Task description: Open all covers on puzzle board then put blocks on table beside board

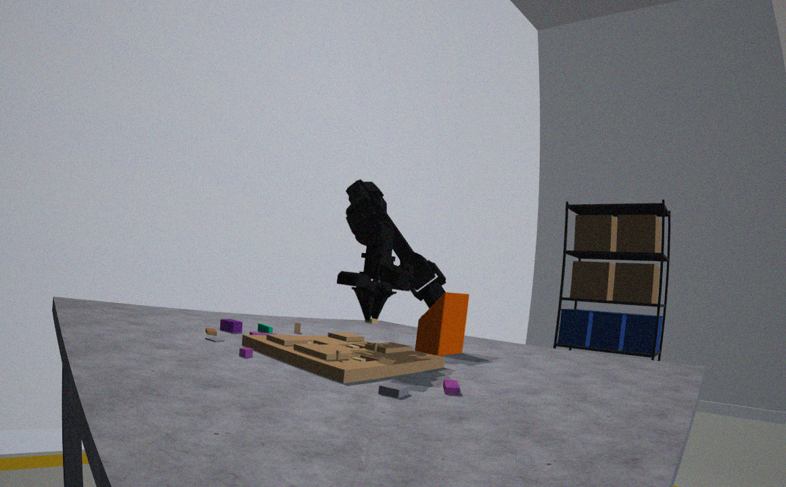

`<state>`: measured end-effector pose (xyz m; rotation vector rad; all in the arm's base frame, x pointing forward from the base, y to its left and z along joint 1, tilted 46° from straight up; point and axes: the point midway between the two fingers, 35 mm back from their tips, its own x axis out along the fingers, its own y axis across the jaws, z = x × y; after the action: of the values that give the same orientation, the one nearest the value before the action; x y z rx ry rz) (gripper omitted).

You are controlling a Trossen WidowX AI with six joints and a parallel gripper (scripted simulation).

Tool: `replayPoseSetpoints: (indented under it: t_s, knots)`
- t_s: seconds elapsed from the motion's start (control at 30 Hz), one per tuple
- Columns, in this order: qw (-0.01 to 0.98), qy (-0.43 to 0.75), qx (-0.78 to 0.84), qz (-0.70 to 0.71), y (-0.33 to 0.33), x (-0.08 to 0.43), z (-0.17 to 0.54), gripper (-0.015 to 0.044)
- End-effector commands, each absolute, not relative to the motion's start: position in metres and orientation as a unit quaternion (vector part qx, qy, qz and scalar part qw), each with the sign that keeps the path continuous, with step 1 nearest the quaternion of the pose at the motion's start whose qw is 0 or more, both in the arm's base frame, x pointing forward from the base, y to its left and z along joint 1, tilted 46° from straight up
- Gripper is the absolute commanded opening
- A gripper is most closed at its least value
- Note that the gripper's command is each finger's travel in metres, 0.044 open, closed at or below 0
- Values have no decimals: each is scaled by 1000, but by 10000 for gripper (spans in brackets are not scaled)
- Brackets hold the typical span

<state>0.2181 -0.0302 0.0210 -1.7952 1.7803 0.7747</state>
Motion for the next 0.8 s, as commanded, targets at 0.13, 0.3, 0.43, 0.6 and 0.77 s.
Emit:
replayPoseSetpoints:
  t_s: [0.13,0.3,0.43,0.6,0.77]
  knots:
    - [534,709,-457,-57,-15,220,35,80]
    - [586,697,-389,-143,-12,220,38,80]
    - [621,679,-330,-210,-10,220,40,80]
    - [657,648,-251,-293,-8,220,43,80]
    - [682,609,-171,-368,-6,220,44,80]
